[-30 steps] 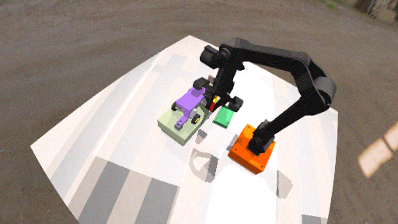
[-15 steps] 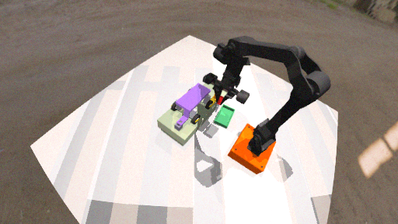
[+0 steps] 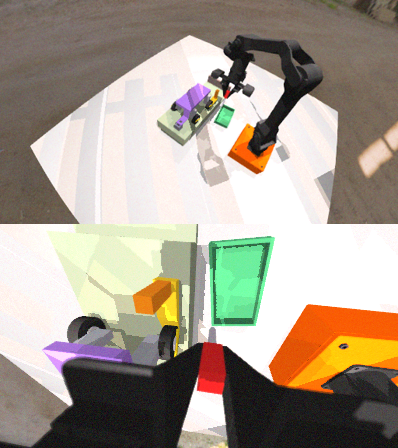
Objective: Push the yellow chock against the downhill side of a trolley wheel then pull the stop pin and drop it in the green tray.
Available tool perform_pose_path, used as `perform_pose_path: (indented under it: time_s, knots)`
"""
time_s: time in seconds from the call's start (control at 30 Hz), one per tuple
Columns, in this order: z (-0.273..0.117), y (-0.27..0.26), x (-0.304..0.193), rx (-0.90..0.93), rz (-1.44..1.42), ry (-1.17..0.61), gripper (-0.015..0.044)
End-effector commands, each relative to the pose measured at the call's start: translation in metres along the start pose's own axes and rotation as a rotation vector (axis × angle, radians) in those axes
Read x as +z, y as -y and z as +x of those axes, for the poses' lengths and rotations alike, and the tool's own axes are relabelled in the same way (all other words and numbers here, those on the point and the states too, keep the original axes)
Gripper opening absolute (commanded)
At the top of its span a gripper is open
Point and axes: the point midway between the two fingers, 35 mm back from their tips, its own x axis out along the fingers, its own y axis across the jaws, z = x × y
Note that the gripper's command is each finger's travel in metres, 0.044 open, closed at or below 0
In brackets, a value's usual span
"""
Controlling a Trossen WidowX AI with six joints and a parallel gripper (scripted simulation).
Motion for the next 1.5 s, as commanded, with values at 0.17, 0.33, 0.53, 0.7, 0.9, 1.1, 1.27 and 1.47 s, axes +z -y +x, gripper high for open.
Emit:
perform_pose_path:
  time_s: [0.17,0.33,0.53,0.7,0.9,1.1,1.27,1.47]
  knots:
    - [-0.0022,-0.0008,0.0018,0.010,0.118,0.030,0.0000]
    - [-0.0019,-0.0004,0.0006,0.022,0.270,0.060,0.0000]
    - [-0.0016,-0.0002,-0.0008,0.039,0.453,0.095,0.0000]
    - [-0.0013,-0.0002,-0.0019,0.054,0.604,0.123,0.0000]
    - [-0.0009,-0.0003,-0.0032,0.077,0.787,0.155,0.0000]
    - [-0.0007,-0.0005,-0.0045,0.107,0.970,0.185,0.0000]
    - [-0.0006,-0.0007,-0.0055,0.138,1.123,0.207,0.0000]
    - [-0.0008,-0.0011,-0.0068,0.184,1.305,0.228,0.0000]
